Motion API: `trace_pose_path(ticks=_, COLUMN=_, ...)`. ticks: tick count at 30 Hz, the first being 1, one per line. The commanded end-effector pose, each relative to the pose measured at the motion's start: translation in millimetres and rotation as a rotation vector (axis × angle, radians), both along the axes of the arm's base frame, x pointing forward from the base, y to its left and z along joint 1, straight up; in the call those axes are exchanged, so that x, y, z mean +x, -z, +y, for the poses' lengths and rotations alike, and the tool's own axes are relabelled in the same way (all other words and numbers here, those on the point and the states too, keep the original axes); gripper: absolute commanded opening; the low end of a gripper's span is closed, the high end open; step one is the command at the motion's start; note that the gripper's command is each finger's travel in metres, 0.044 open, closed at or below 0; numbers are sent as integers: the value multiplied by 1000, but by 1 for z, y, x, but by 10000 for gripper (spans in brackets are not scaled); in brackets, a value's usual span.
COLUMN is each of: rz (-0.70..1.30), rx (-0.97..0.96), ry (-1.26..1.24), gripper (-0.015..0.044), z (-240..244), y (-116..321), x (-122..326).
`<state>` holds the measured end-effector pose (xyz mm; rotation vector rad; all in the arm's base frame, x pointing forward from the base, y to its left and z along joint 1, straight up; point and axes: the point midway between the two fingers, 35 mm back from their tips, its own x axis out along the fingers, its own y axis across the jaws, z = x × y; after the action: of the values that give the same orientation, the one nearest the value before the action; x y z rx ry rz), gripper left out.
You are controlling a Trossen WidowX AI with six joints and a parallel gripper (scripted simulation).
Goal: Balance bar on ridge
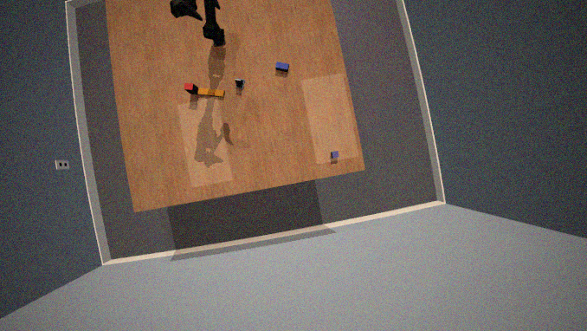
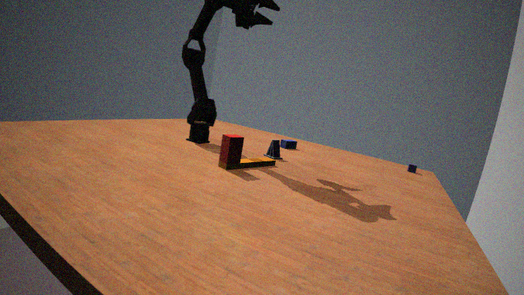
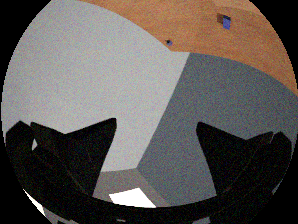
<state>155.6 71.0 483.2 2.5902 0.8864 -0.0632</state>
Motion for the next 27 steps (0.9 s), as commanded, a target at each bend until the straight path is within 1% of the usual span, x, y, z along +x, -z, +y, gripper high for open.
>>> trace_pose_path(ticks=1, rz=-1, rx=-4, ry=0, gripper=374, z=0, y=0, x=0)
trace_pose_path(ticks=3, rz=-13, rx=-34, ry=2, gripper=321, z=-3, y=2, x=4)
trace_pose_path(ticks=4, rz=-21, rx=-57, ry=3, gripper=315, z=-4, y=3, x=6)
trace_pose_path(ticks=27, rz=-165, rx=-602, ry=-38, gripper=315, z=-43, y=42, x=58)
